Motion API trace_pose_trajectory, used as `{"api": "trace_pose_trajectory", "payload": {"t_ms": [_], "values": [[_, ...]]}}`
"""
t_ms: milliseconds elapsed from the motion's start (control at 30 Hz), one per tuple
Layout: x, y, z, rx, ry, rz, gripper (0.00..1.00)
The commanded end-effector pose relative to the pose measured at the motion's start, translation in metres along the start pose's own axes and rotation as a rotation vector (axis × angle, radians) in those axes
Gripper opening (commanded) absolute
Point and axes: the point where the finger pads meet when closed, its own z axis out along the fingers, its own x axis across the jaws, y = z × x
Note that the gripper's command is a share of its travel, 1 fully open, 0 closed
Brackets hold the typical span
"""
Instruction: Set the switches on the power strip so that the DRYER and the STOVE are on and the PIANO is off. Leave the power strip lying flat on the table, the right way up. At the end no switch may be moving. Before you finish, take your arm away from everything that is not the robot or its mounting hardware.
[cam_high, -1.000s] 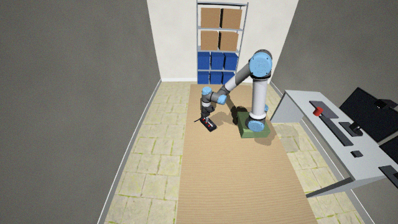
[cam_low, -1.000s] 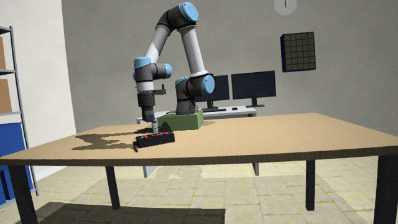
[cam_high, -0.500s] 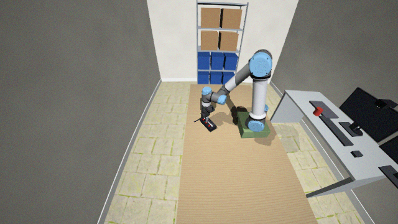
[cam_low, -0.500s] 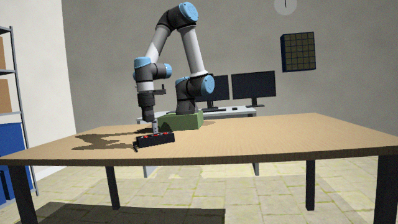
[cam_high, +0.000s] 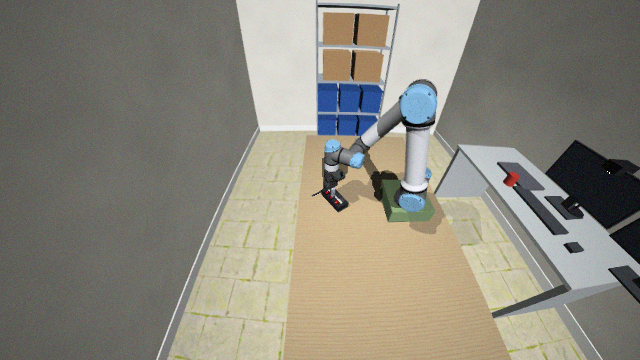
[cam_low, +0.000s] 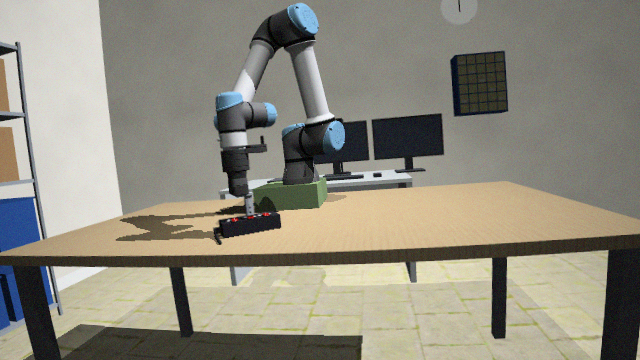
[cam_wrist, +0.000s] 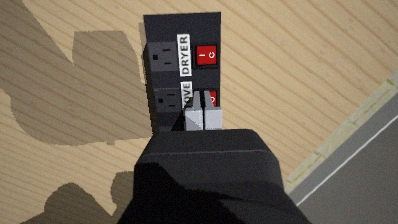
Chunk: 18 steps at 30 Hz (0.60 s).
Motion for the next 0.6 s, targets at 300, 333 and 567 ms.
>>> {"api": "trace_pose_trajectory", "payload": {"t_ms": [300,333,567], "values": [[0.0002,0.0004,0.0045,-0.001,0.001,0.000,0.00],[0.0002,0.0004,0.0048,-0.001,0.001,0.000,0.00],[0.0002,0.0004,0.0062,-0.001,0.001,0.000,0.00]]}}
